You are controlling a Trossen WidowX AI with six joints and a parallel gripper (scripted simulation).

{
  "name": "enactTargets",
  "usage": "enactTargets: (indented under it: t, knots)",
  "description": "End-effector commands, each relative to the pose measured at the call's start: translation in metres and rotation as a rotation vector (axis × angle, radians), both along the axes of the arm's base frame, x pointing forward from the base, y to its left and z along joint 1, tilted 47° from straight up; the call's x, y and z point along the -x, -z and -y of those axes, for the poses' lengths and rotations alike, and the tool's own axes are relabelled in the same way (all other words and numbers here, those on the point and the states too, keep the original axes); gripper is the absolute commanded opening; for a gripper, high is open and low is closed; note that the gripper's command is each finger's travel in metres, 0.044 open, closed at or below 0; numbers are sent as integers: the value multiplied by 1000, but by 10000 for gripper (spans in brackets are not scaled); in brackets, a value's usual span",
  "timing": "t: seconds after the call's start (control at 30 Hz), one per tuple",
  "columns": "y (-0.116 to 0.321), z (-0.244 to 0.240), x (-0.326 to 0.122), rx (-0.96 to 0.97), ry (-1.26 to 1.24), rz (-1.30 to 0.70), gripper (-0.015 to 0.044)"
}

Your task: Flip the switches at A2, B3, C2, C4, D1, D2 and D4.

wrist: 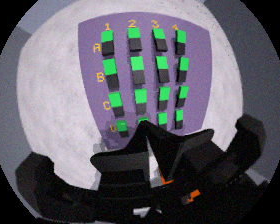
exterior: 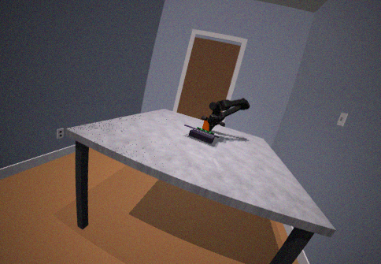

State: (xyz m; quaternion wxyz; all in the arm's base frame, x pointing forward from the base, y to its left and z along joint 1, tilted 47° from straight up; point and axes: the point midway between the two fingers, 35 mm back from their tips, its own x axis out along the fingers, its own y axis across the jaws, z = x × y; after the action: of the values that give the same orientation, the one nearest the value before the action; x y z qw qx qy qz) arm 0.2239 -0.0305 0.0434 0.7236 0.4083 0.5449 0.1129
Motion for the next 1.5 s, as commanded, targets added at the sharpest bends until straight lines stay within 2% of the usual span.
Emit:
enactTargets:
  t: [0.0, 0.73, 0.97, 1.13, 1.33, 1.47]
  knots:
    - [1, -1, 0, -9, 3, -4, 0]
    - [3, -3, -1, -9, 3, -4, 0]
    - [-40, 36, 25, 0, 21, 9, 0]
    - [-42, 37, 26, 0, 22, 10, 0]
    - [0, 66, 56, 4, 23, 7, 0]
    - [6, 69, 61, 3, 22, 9, 0]
